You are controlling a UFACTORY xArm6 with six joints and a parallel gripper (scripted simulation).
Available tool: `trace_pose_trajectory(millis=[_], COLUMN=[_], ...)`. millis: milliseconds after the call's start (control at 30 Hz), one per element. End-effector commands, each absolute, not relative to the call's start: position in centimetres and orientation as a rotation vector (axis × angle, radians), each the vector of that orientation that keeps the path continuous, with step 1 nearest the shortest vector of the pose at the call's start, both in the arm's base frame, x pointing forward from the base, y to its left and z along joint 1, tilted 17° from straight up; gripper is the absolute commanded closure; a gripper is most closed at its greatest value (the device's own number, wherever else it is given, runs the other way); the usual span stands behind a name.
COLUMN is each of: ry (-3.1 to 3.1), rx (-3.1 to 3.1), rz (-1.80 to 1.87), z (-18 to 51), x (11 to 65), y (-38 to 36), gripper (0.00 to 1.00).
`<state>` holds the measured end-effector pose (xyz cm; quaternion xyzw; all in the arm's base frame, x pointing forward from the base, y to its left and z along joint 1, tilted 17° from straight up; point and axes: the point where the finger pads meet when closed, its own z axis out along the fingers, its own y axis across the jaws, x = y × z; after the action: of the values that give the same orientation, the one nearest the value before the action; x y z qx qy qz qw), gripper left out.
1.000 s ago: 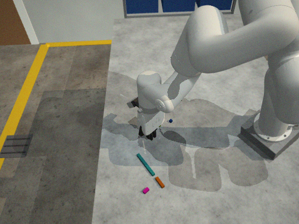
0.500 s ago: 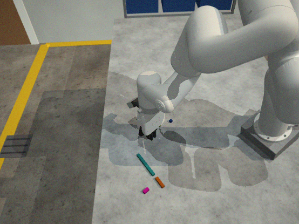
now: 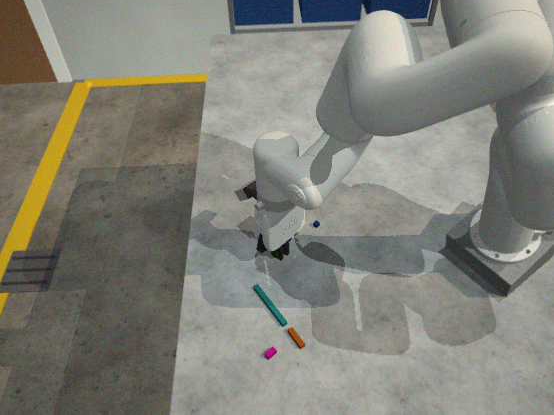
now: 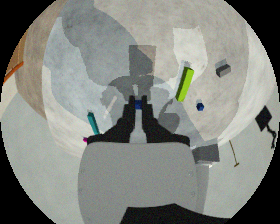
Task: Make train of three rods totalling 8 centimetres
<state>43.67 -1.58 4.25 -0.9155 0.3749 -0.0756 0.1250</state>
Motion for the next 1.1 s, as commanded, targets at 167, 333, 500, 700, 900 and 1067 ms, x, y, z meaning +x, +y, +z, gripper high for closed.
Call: trace_pose_trajectory(millis=[167, 333, 500, 700, 900, 1067], ry=[1.092, 1.092, 1.092, 1.092, 1.092, 1.092], rx=[-2.666, -2.666, -2.666, -2.666, -2.666, -2.666], rz=[-0.225, -0.225, -0.225, -0.225, -0.225, -0.225], z=[4.37, 4.37, 4.37, 4.37, 4.37, 4.37], x=[43.78, 43.78, 43.78, 43.78, 43.78, 43.78], y=[-1.6, -1.6, -1.6, -1.6, -1.6, -1.6], gripper=[0.96, 0.88, 0.84, 0.76, 0.76, 0.76])
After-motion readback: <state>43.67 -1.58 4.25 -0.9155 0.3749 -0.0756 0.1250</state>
